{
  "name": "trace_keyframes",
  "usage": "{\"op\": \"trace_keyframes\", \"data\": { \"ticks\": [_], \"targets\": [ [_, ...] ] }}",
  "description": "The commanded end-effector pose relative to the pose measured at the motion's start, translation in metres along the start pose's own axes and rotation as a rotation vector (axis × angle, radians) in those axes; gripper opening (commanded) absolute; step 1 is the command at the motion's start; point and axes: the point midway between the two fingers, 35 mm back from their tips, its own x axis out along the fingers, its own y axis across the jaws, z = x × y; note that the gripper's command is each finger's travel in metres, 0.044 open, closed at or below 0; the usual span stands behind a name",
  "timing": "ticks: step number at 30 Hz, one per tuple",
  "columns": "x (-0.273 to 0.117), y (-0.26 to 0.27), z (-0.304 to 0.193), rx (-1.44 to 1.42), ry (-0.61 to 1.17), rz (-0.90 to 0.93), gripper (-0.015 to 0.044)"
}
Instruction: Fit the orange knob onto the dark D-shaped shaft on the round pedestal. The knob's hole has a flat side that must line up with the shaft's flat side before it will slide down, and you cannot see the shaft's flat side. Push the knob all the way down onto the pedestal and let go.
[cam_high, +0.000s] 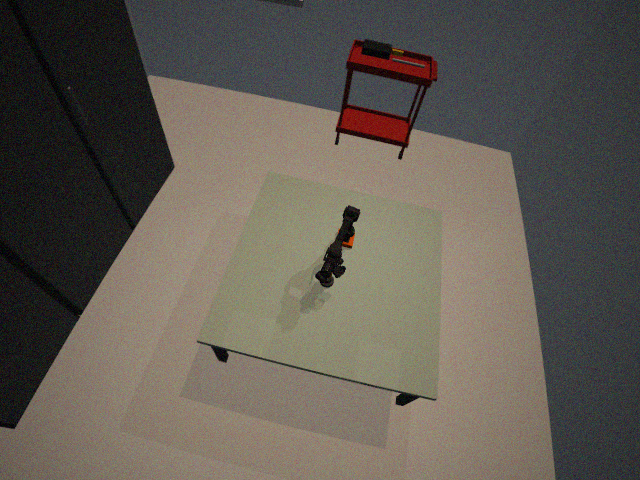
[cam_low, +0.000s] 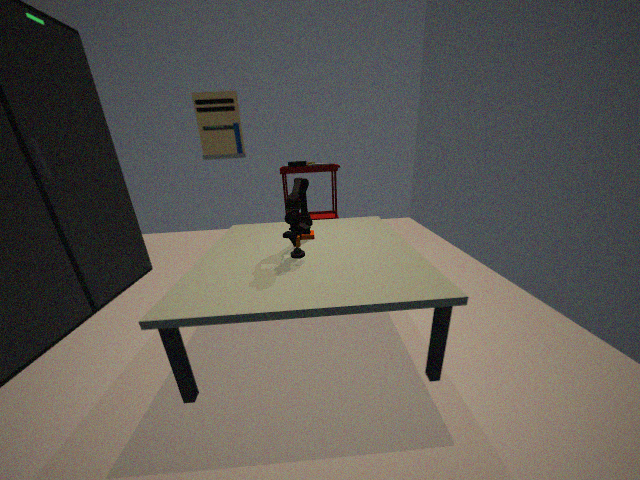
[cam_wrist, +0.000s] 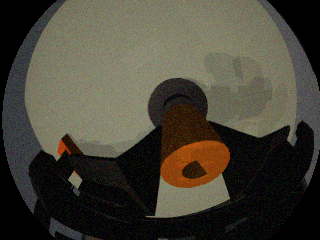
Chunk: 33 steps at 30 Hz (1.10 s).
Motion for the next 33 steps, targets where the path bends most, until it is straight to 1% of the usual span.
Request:
{"op": "trace_keyframes", "data": {
  "ticks": [1,19,22,26,33],
  "targets": [
    [-0.0001,-0.0023,0.0012,-0.008,-0.004,-0.006,0.0],
    [-0.0033,0.0006,0.0001,-0.008,-0.004,-0.006,0.0],
    [-0.0034,0.0011,-0.0001,-0.062,-0.003,-0.006,0.0],
    [-0.0025,0.0035,-0.001,-0.207,-0.003,-0.006,0.0],
    [-0.0016,0.0046,-0.0014,-0.217,-0.003,-0.006,0.0]
  ]
}}
